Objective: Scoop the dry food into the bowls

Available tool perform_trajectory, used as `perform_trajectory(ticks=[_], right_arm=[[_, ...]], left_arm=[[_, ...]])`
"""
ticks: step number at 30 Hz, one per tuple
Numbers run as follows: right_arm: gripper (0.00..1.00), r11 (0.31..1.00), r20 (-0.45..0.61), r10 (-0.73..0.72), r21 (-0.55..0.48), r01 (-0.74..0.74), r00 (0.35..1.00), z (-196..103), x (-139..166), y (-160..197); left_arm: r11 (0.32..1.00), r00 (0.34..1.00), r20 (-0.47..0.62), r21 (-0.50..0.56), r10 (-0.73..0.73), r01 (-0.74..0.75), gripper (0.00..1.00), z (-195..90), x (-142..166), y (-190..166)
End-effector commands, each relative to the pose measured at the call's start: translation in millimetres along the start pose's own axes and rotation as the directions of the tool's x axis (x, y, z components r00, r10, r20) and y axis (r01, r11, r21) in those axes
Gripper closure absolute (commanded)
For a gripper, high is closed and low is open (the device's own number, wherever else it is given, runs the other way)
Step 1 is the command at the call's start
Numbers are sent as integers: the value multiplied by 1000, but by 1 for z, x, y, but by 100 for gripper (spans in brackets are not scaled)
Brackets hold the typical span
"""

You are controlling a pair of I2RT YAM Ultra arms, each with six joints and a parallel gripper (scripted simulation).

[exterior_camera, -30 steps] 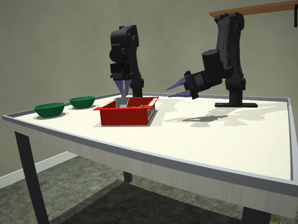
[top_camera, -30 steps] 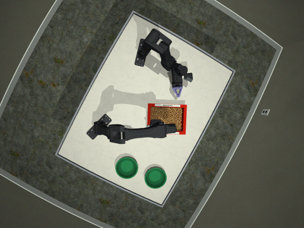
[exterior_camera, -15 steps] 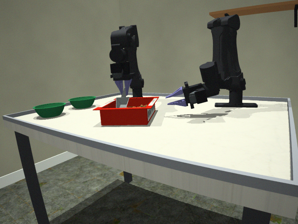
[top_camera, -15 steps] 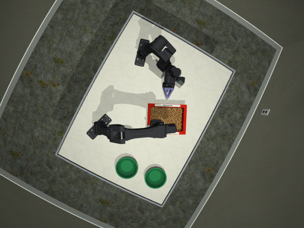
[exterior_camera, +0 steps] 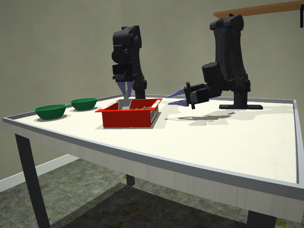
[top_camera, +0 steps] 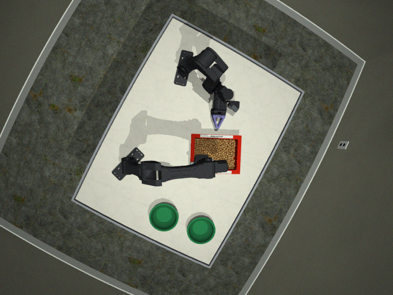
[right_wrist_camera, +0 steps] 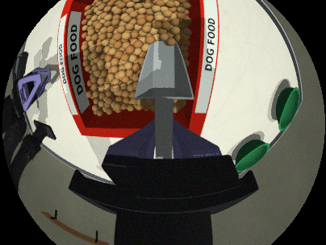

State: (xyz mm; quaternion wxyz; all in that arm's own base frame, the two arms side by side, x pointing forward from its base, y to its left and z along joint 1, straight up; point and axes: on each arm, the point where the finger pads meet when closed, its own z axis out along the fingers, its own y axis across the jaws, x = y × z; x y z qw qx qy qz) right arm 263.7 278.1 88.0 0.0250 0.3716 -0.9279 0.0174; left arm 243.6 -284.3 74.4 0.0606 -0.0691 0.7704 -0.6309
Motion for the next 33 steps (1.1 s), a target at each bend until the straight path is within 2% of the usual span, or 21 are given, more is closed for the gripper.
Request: perform_trajectory(ticks=[1, 19, 20, 21, 33], right_arm=[[100, 1000, 99, 1, -1, -1, 995, -29, -14, -2], [100, 1000, 99, 1, -1, -1, 995, -29, -14, -2], [100, 1000, 99, 1, -1, -1, 995, -29, -14, -2], [100, 1000, 99, 1, -1, -1, 995, -29, -14, -2], [100, 1000, 99, 1, -1, -1, 995, -29, -14, -2]], left_arm=[[999, 999, 7, 28, 35, -35, 74, 9, -7, -10], [999, 1000, 4, 23, 28, -28, 74, 29, -6, -9], [998, 998, 13, 37, 59, -59, 74, 28, -8, -16], [999, 999, 2, 20, 42, -42, 74, 32, -6, -7], [999, 1000, 2, 20, 26, -26, 74, 47, -5, -8]])
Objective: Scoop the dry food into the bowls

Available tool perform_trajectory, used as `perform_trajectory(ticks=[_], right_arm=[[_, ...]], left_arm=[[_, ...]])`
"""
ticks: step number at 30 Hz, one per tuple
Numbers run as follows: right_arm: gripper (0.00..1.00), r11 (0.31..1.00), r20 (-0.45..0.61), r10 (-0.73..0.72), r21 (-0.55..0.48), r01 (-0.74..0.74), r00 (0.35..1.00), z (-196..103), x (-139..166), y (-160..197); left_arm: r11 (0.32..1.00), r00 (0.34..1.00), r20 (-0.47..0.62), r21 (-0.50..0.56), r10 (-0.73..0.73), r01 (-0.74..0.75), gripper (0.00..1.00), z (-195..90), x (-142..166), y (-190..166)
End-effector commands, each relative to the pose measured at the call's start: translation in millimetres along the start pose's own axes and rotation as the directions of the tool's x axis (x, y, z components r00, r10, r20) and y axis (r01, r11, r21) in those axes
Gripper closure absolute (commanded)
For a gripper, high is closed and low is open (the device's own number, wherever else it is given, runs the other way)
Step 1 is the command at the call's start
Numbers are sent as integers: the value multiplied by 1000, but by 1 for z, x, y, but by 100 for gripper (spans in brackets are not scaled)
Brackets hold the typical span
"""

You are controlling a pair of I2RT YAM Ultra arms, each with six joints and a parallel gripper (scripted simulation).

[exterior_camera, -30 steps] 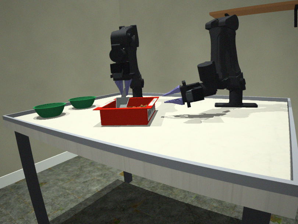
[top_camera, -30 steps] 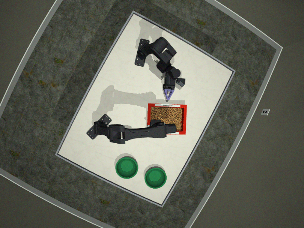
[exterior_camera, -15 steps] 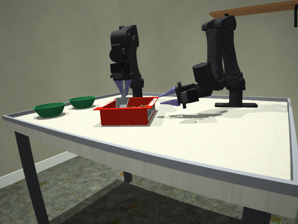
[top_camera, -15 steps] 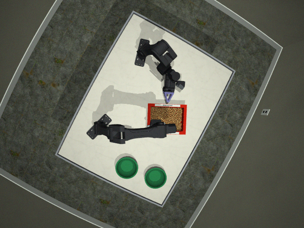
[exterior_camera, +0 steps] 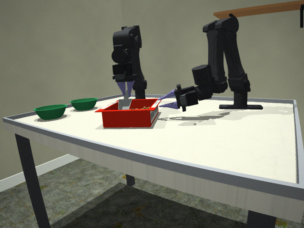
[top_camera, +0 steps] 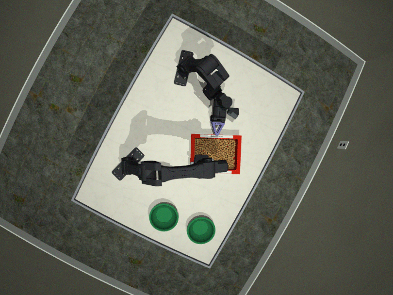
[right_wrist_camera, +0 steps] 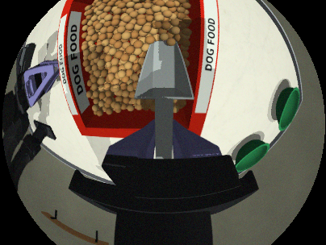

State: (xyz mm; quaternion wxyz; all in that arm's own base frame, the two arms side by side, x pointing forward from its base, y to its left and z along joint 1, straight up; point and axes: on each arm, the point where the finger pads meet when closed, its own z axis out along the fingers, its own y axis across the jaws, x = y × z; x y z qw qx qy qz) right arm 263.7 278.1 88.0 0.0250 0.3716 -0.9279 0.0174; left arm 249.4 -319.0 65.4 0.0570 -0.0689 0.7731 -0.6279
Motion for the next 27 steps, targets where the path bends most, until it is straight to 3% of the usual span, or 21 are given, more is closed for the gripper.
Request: perform_trajectory(ticks=[1, 14, 15, 18, 27], right_arm=[[100, 1000, 99, 1, -1, -1, 995, -29, -14, -2], [100, 1000, 99, 1, -1, -1, 995, -29, -14, -2], [100, 1000, 59, -7, 5, 7, 998, -10, -2, -1], [100, 1000, 109, 0, 1, 0, 994, -29, -15, -2], [100, 1000, 111, -1, 2, 1, 994, -29, -15, -1]], left_arm=[[999, 999, 8, 28, 32, -32, 74, 12, -6, -10], [998, 999, 8, 36, 44, -44, 74, 23, -6, -15], [998, 999, 12, 35, 42, -42, 74, 23, -7, -14], [999, 999, 13, 32, 39, -40, 74, 23, -8, -13], [998, 999, 7, 39, 50, -51, 74, 24, -6, -30]])
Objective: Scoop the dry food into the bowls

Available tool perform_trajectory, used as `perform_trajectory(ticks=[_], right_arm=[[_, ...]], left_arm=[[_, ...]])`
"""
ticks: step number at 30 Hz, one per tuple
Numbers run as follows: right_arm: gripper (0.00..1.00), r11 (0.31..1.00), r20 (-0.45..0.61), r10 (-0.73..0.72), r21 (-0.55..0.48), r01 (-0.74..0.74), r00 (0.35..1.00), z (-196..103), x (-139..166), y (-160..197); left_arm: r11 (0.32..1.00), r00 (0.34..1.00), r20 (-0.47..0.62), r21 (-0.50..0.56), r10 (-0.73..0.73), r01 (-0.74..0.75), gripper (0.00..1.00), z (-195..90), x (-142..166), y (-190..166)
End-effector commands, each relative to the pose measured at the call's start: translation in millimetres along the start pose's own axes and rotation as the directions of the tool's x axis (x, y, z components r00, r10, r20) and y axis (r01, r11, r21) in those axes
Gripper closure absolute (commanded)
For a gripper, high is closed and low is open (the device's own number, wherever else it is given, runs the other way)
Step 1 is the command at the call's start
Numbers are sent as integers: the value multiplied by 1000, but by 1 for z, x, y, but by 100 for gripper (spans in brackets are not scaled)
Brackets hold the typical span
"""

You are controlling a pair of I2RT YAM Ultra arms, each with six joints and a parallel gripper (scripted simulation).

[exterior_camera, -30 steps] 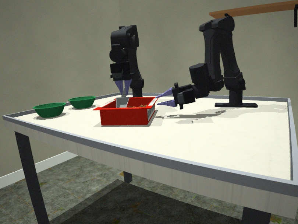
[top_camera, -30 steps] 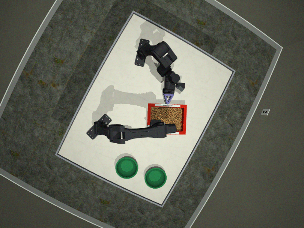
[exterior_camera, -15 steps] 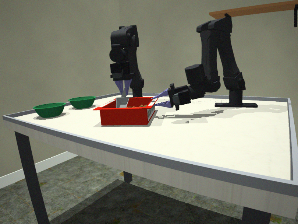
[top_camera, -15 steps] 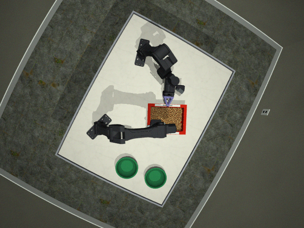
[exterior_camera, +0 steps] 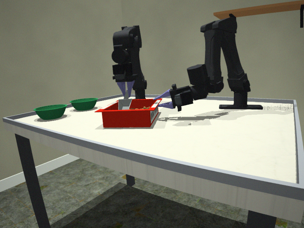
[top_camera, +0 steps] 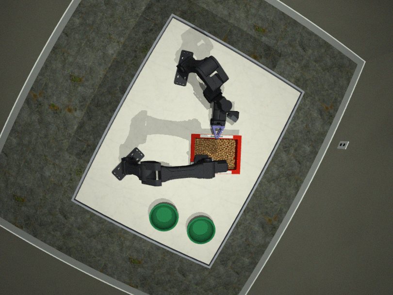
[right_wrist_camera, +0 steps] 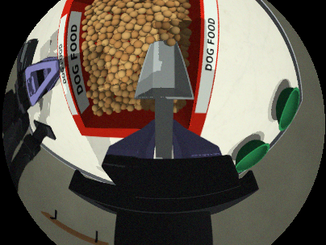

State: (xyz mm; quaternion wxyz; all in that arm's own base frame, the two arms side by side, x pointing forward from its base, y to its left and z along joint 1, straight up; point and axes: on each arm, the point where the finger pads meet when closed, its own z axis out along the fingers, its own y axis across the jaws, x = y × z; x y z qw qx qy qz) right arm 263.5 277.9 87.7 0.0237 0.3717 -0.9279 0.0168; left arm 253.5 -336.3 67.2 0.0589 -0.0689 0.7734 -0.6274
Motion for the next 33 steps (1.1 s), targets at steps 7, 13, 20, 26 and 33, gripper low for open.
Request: perform_trajectory(ticks=[7, 13, 20, 26, 33], right_arm=[[100, 1000, 109, -1, 2, 1, 994, -30, -15, -1], [100, 1000, 110, -1, -1, 1, 994, -30, -15, -4], [100, 999, 106, -8, -49, 14, 994, -30, -15, -4], [100, 999, 111, -19, -28, 22, 994, -31, -15, -4], [100, 998, 100, -22, -55, 27, 995, -30, -14, -7]], left_arm=[[998, 999, -5, 47, 47, -46, 74, 7, -3, -34], [996, 998, -9, 67, 65, -64, 74, 9, -3, -45], [995, 997, 5, 71, 71, -71, 74, 5, -8, -49], [996, 998, -8, 63, 67, -67, 74, 8, -2, -49], [994, 998, -5, 81, 70, -69, 74, 10, -3, -59]])
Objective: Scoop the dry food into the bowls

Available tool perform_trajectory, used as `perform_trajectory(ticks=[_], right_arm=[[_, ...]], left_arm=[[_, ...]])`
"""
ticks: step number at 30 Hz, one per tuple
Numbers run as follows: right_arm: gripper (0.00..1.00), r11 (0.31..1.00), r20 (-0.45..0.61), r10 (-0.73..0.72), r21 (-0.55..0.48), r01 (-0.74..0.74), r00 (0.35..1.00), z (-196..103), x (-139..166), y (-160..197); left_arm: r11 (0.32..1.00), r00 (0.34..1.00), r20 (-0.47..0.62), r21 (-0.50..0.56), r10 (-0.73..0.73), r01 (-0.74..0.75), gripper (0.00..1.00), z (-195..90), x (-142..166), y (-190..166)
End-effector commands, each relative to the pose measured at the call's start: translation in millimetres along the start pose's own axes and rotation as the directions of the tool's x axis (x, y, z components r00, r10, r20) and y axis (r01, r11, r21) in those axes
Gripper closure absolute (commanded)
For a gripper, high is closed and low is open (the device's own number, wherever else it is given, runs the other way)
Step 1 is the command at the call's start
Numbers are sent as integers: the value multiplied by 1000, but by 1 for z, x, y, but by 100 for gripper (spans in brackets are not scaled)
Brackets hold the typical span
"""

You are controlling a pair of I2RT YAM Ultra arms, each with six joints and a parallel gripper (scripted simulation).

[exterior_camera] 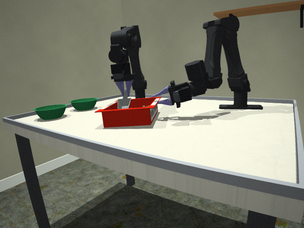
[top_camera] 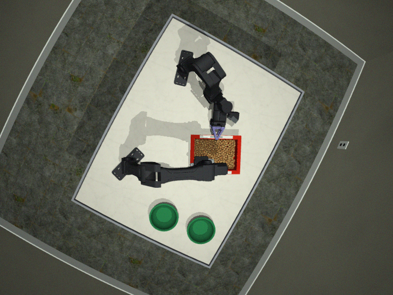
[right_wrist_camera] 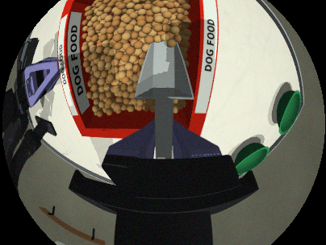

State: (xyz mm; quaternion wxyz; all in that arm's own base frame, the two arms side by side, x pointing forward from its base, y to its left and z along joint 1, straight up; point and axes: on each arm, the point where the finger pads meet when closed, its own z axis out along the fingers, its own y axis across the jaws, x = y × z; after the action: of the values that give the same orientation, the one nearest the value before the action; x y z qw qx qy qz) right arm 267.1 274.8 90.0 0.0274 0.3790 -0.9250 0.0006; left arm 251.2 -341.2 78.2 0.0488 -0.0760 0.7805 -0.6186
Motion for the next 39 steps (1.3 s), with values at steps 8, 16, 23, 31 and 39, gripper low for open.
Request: perform_trajectory(ticks=[8, 16, 23, 31, 39], right_arm=[[100, 997, 79, -9, -73, 15, 997, -29, -9, -5], [100, 995, 78, -11, -100, 19, 997, -30, -8, -11], [100, 995, 92, -12, -97, 21, 996, -31, -11, -12], [100, 995, 90, -12, -97, 21, 996, -31, -11, -11], [100, 995, 90, -12, -97, 21, 996, -31, -11, -11]], left_arm=[[991, 996, 12, 103, 89, -90, 74, 8, -6, -53], [987, 995, 14, 119, 104, -104, 74, 8, -5, -61], [984, 993, 16, 129, 121, -122, 100, 7, -7, -67], [981, 991, 20, 141, 130, -132, 100, 7, -8, -73], [981, 991, 20, 141, 130, -132, 100, 7, -8, -73]])
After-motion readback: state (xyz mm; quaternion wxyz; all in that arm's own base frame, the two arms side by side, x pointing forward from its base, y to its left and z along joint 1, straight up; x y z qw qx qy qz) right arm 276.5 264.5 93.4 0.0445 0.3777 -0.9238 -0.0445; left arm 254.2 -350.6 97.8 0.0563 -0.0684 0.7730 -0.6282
